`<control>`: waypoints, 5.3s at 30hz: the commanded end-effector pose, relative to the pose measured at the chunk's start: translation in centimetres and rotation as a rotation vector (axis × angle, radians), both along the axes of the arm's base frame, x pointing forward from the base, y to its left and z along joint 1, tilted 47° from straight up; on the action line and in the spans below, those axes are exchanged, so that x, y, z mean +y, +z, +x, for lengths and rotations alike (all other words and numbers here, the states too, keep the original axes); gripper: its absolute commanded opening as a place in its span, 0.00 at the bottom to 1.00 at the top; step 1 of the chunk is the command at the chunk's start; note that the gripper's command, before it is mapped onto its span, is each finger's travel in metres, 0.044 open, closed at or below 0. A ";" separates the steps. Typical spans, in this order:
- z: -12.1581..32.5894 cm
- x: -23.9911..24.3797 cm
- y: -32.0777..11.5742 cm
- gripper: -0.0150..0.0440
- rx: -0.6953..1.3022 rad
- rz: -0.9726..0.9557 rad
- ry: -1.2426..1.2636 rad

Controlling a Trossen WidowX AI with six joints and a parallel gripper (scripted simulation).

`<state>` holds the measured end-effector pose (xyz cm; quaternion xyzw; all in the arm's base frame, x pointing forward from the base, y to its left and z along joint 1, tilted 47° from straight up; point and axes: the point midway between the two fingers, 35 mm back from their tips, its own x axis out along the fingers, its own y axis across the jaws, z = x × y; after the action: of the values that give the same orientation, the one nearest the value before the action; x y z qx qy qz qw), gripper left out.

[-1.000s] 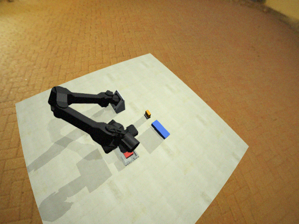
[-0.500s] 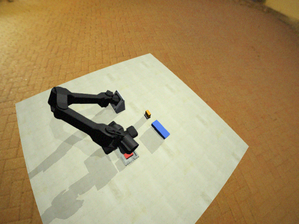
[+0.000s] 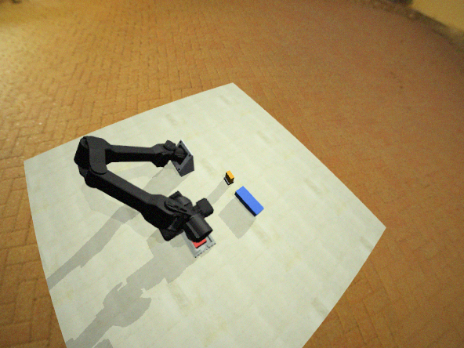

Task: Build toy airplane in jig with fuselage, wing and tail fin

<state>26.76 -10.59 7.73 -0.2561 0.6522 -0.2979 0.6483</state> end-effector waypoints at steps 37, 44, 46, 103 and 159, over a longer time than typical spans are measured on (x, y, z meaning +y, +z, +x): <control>-0.1 -0.3 -0.3 1.00 0.002 -0.001 -0.001; 0.6 4.8 4.2 1.00 0.005 0.007 0.004; 0.4 6.8 6.2 1.00 0.007 0.001 0.005; 6.5 19.9 -16.5 1.00 0.054 0.010 0.059; 7.7 18.5 -18.1 0.25 0.002 0.038 0.096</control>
<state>33.57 6.90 -11.34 -0.2789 0.6574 -0.2617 0.6492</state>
